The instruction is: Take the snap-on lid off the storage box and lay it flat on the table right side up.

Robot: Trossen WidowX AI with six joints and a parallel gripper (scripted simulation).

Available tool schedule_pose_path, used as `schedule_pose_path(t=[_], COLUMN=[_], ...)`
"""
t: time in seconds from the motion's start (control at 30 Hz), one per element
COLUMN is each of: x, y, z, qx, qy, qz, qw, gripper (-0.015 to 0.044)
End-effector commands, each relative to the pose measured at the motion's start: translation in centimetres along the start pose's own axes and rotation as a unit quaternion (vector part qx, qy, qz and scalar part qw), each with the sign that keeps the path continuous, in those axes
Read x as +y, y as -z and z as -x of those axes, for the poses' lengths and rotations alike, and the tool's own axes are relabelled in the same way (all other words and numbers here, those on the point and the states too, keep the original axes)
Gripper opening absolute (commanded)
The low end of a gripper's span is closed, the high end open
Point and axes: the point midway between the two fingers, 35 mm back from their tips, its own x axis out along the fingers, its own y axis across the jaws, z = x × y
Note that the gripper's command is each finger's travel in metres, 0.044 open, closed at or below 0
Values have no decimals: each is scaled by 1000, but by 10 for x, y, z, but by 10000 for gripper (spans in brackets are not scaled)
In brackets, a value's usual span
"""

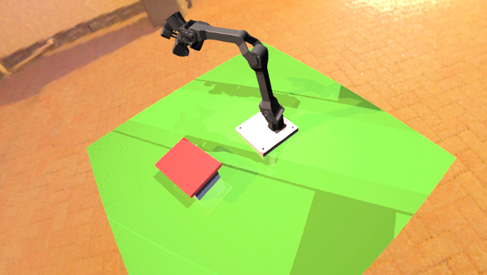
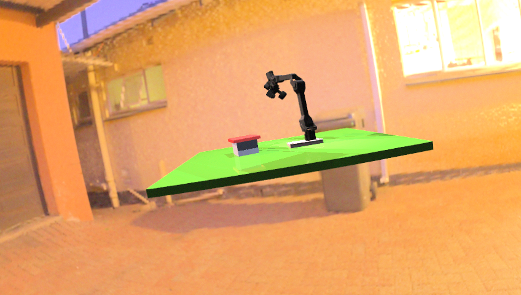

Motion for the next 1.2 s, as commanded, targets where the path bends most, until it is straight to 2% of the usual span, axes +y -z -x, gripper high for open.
schedule_pose_path(t=[0.0,0.17,0.3,0.37,0.57,0.7,0.87,0.97,1.03,1.17], x=[0,-1,4,5,24,33,54,67,71,95], y=[-2,-55,-102,-110,-168,-186,-217,-230,-234,-253], z=[1,28,59,65,117,136,176,196,203,238], qx=[-4,-113,-213,-229,-337,-359,-377,-371,-367,-327], qy=[1,16,-14,-23,-141,-195,-316,-381,-403,-513], qz=[-7,-187,-343,-367,-544,-590,-660,-683,-689,-705], qw=[1000,976,915,901,755,696,568,501,478,364], gripper=[374,243,235,235,235,235,235,235,235,235])
